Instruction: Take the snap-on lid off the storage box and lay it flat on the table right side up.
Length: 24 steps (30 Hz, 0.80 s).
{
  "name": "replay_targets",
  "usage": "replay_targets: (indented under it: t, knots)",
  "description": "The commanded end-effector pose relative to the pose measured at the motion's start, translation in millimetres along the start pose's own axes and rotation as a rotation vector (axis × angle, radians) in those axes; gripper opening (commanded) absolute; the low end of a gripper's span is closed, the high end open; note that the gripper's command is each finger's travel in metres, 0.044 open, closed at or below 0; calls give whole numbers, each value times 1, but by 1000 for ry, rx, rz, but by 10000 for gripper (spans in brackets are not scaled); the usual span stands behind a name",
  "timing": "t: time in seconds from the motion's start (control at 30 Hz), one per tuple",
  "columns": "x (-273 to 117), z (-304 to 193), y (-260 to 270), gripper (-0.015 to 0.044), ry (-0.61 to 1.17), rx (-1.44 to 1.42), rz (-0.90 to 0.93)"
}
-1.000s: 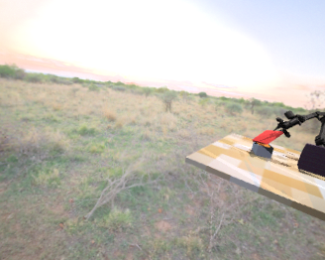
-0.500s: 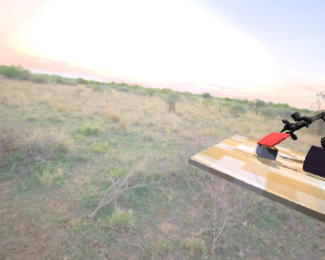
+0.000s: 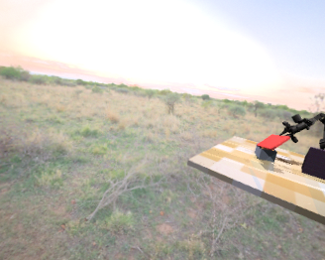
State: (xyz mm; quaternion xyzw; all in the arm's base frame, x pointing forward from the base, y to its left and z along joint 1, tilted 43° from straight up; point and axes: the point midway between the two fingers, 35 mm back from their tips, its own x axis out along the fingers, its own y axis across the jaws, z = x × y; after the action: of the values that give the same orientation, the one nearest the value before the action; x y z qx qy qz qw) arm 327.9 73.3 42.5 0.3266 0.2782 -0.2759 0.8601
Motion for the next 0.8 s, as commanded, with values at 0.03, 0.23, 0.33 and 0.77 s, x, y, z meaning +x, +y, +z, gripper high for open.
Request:
replay_targets:
  t: [0.03, 0.23, 0.33, 0.77]
  knots:
    - [-1, -11, 2, 0, 2, 4, 7]
    - [-2, -23, 1, 0, 2, 5, 7]
    - [-2, -30, 1, 0, 3, 5, 7]
    - [-3, -56, 0, 0, 4, 6, 8]
